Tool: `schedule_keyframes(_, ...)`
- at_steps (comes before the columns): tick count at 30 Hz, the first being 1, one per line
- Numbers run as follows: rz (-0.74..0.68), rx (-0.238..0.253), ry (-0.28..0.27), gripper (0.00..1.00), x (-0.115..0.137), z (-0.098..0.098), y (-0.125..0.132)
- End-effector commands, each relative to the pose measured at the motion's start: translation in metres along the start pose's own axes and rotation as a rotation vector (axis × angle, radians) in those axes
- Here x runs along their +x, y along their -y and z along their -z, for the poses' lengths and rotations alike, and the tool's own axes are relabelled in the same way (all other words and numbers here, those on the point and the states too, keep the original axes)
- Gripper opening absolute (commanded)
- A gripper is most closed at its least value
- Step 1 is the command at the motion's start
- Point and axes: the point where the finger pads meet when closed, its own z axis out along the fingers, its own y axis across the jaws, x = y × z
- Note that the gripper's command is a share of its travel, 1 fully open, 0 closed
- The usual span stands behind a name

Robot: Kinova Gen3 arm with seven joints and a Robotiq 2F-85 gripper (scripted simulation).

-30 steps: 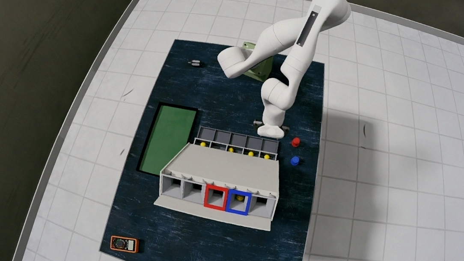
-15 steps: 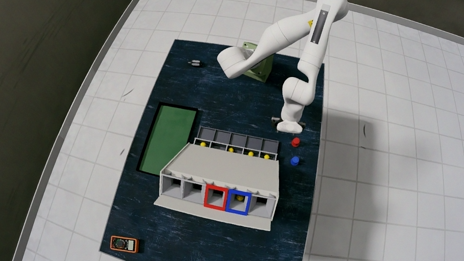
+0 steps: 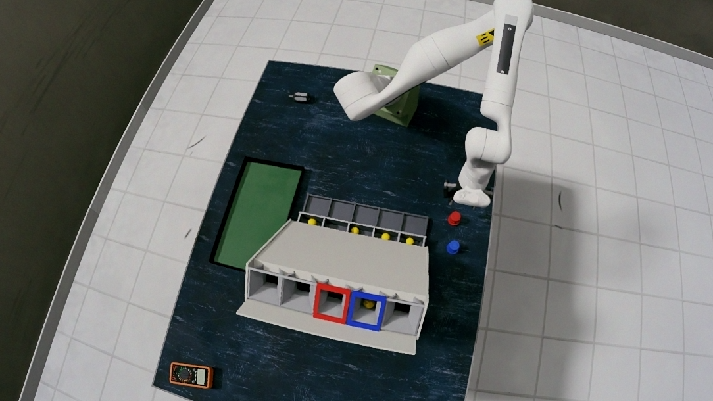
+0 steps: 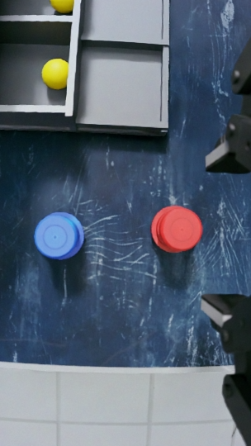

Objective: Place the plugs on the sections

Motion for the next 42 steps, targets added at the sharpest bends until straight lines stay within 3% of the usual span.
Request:
schedule_keyframes(1, 0.0, 0.0, -0.001, 0.7, 0.0, 0.0, 0.0)
schedule_keyframes(9, 0.0, 0.0, -0.001, 0.7, 0.0, 0.0, 0.0)
schedule_keyframes(10, 0.0, 0.0, -0.001, 0.7, 0.001, -0.07, -0.001)
schedule_keyframes(15, 0.0, 0.0, -0.001, 0.7, 0.002, -0.091, -0.001)
schedule_keyframes(26, 0.0, 0.0, -0.001, 0.7, 0.002, -0.091, -0.001)
schedule_keyframes(27, 0.002, 0.003, 0.0, 0.7, 0.003, -0.116, -0.001)
schedule_keyframes(42, 0.002, 0.003, 0.0, 0.7, 0.003, -0.116, -0.001)
